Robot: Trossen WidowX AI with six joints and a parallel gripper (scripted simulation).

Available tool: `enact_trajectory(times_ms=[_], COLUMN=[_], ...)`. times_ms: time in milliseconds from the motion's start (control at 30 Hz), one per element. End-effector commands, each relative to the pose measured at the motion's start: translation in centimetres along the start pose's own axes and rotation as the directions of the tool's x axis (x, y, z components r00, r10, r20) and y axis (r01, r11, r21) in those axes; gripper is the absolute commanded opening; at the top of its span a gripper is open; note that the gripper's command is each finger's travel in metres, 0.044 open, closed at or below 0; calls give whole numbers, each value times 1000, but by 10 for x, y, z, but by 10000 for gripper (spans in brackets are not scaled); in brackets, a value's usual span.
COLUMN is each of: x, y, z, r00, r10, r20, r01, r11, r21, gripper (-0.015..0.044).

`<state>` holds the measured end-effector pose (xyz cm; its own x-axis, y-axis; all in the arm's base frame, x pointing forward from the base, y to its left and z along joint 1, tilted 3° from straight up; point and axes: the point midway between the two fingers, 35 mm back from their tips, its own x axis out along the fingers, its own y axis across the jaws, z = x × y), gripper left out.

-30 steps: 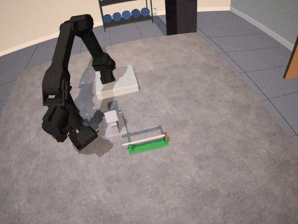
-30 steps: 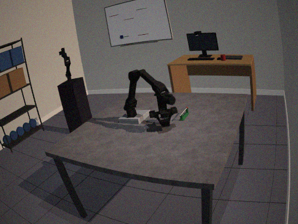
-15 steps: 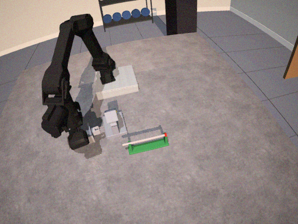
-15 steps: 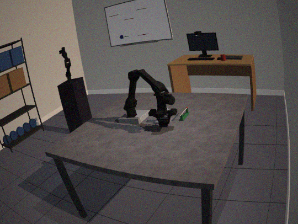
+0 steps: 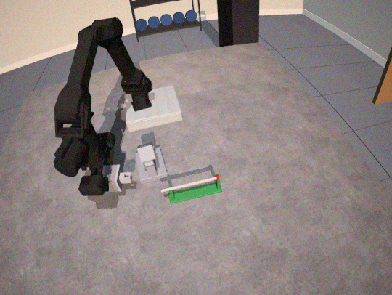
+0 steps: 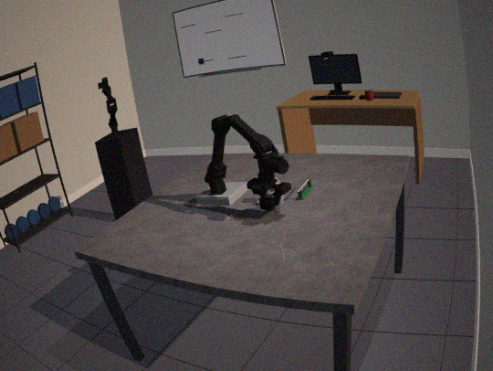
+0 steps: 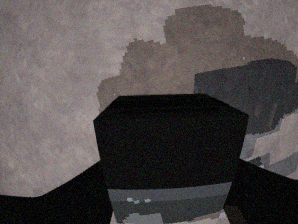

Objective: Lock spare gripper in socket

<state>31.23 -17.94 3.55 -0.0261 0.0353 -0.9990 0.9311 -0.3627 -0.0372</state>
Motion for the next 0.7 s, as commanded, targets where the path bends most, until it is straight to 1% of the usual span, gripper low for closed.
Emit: enact_trajectory(times_ms=[0, 333, 667], x=[-5, -5, -6], y=[1, -1, -2], z=[1, 2, 3], r00=[1000, 1000, 1000], r10=[16, 18, 18], r20=[4, 5, 5], r01=[-17, -18, -18], r11=[994, 935, 816], r21=[109, 354, 577], gripper=[0, 0, 0])
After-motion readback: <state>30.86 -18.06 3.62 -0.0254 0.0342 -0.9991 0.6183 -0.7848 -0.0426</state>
